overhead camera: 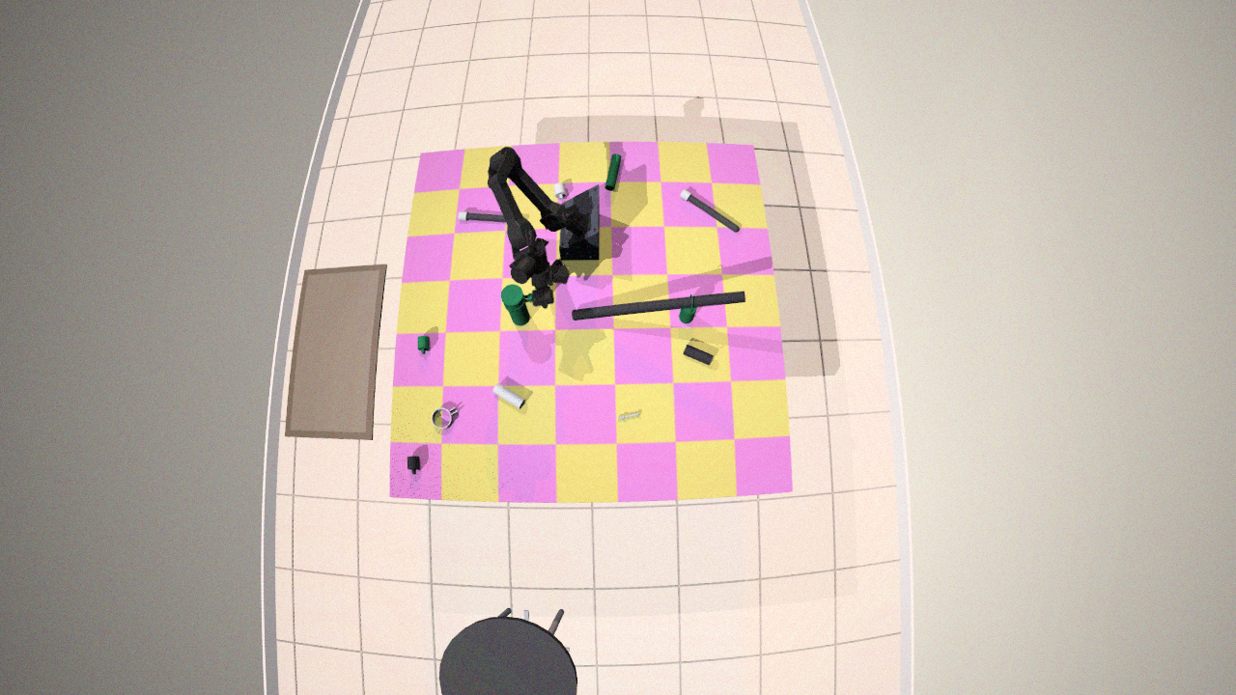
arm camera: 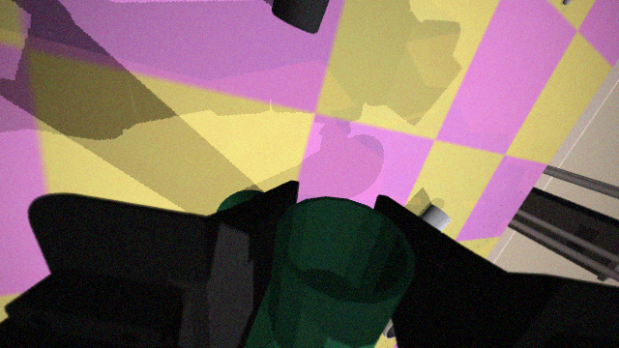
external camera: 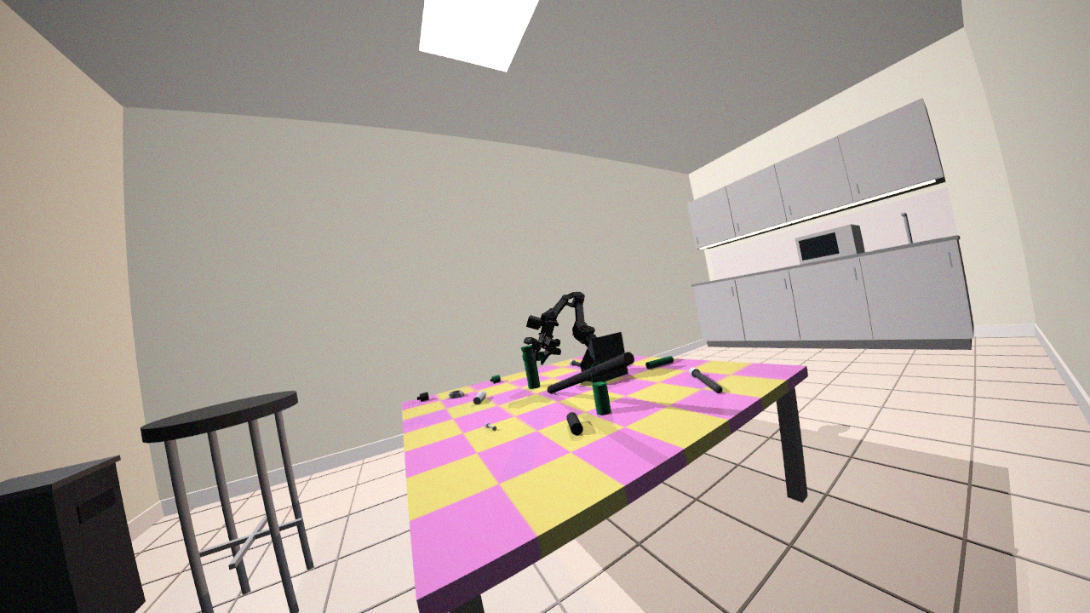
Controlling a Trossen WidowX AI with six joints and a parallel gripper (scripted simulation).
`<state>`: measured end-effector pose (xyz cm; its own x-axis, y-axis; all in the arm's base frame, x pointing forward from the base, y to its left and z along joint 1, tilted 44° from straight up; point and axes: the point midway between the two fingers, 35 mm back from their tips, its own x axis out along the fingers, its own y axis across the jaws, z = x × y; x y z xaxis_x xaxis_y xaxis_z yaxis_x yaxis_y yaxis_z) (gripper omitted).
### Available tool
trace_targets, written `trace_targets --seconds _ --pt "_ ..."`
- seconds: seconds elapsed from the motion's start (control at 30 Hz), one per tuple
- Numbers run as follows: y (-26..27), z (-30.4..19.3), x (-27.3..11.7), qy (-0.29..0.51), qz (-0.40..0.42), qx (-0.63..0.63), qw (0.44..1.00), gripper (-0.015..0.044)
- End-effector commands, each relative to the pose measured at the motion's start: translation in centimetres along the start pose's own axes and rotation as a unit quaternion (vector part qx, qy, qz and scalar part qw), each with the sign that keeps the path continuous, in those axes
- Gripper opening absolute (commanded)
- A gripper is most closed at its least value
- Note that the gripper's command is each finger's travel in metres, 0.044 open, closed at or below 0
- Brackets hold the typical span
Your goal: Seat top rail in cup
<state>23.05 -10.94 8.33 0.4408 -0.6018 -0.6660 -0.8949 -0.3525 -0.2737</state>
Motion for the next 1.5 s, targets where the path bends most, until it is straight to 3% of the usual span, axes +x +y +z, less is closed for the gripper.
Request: trace_targets --seconds 0.0,1.47 --pt "-0.3 0.0 0.2 0.007 -0.001 0.013 1.000 0.0000" --pt "-1.3 -0.1 0.8 0.040 0.001 0.070 0.997 0.0000"
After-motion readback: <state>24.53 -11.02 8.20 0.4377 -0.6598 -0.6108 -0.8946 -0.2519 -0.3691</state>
